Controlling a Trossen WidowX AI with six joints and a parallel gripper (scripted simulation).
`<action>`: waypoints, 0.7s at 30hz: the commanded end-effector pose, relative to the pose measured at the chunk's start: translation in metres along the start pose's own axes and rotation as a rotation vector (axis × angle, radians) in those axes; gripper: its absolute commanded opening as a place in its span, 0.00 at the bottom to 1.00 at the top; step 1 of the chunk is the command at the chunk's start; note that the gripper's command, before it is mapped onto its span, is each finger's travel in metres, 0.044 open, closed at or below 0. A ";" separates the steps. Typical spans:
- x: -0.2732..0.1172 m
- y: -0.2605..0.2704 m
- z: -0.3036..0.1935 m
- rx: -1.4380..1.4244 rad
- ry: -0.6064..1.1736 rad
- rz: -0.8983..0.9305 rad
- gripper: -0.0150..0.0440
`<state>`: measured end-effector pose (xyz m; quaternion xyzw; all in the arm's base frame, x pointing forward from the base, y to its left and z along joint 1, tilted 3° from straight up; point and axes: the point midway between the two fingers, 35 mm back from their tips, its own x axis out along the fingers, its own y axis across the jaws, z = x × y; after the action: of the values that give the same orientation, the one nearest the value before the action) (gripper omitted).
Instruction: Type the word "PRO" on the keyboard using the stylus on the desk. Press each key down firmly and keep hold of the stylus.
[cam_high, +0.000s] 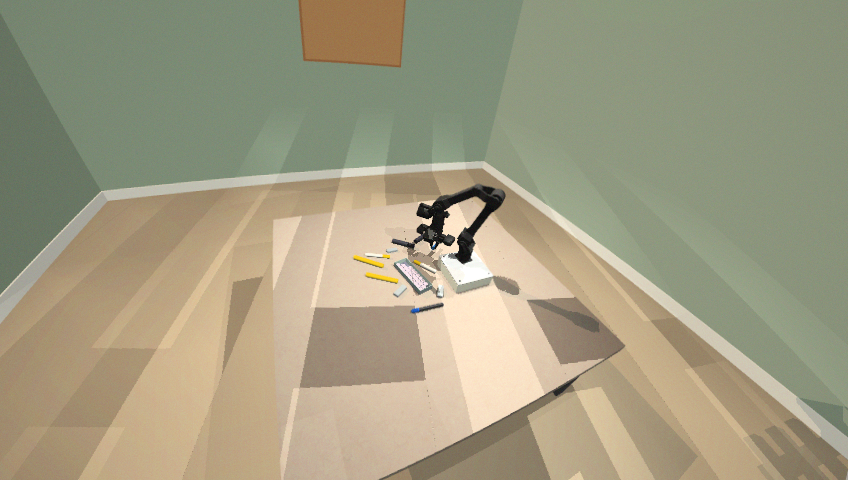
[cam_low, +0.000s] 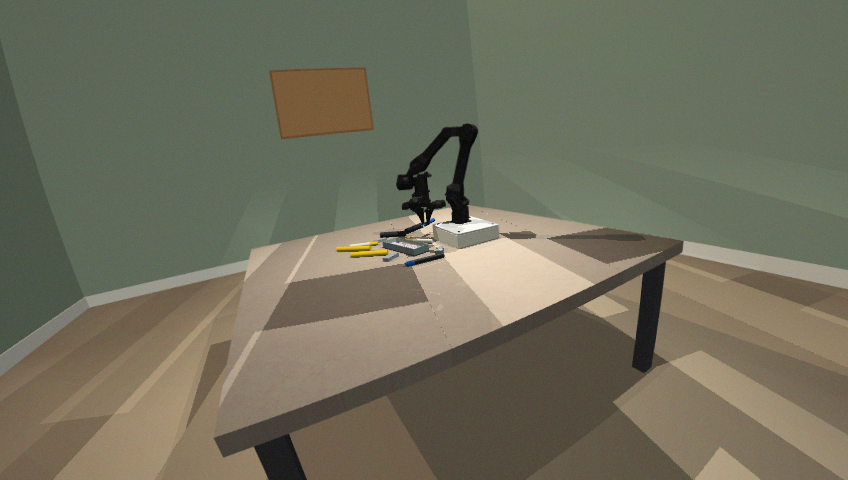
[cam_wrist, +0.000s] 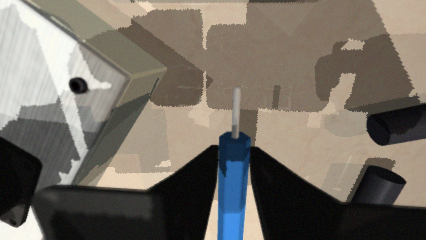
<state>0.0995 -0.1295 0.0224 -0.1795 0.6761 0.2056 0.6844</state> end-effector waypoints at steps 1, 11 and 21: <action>-0.001 -0.004 0.000 -0.108 0.002 -0.003 0.25; -0.002 -0.009 -0.002 -0.442 0.004 -0.003 0.25; -0.003 -0.015 -0.003 -0.776 0.005 -0.003 0.25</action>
<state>0.1031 -0.1398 0.0235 -0.4042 0.5640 0.4253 0.5811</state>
